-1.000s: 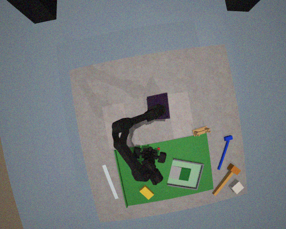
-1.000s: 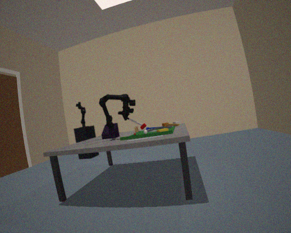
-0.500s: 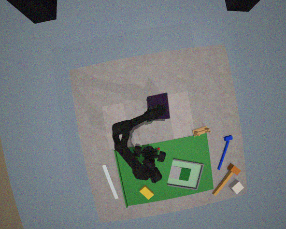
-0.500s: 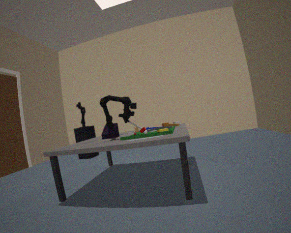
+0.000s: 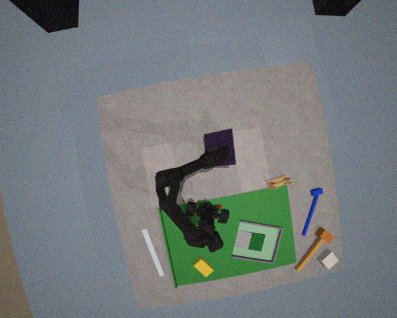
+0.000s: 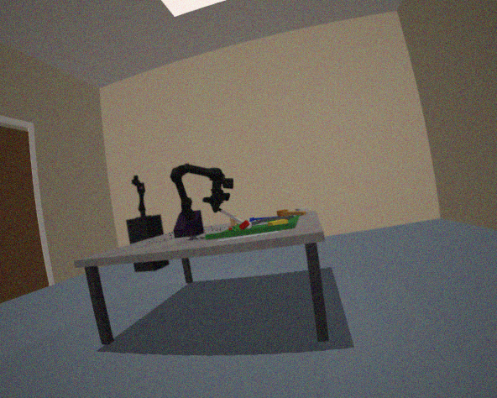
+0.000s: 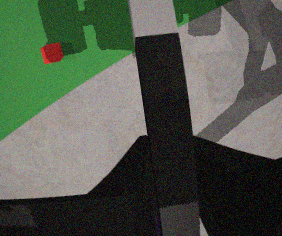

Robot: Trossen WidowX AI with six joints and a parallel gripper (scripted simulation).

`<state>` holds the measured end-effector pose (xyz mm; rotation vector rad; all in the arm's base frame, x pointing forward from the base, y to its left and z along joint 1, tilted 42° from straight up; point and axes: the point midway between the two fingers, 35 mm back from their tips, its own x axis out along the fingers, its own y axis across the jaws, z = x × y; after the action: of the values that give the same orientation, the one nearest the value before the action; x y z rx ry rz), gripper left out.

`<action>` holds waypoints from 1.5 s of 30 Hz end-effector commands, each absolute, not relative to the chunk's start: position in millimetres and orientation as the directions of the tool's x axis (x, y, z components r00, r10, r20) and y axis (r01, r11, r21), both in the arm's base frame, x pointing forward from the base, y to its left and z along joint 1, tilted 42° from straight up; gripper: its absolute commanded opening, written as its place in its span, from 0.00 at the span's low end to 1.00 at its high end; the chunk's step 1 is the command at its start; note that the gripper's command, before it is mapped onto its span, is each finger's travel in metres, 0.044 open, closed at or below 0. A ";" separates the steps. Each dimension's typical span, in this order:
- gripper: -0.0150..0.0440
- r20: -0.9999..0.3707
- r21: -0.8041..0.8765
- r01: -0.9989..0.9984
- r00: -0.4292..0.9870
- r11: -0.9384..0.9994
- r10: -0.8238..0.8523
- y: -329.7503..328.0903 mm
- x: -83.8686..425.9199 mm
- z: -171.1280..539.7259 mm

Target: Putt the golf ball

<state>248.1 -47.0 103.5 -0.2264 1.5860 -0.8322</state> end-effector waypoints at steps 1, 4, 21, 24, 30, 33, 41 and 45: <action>0.25 -0.783 -0.621 0.312 -0.212 0.719 -0.584 -46.4 248.2 103.9; 0.25 -0.783 -0.621 0.312 -0.212 0.719 -0.584 -46.4 248.2 103.9; 0.25 -0.783 -0.621 0.314 -0.212 0.718 -0.584 -62.3 245.9 111.8; 0.25 -0.787 -0.616 0.311 -0.208 0.724 -0.581 -32.7 263.3 87.3; 0.25 -0.784 -0.620 0.305 -0.206 0.723 -0.585 28.0 280.0 35.4; 0.25 -0.784 -0.620 0.305 -0.206 0.723 -0.585 29.9 280.2 33.7; 0.25 -0.785 -0.619 0.305 -0.206 0.724 -0.584 46.1 280.8 51.1; 0.25 -0.785 -0.618 0.304 -0.206 0.724 -0.584 60.8 279.5 68.0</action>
<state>278.9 48.8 56.2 -0.2381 1.5936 -0.8240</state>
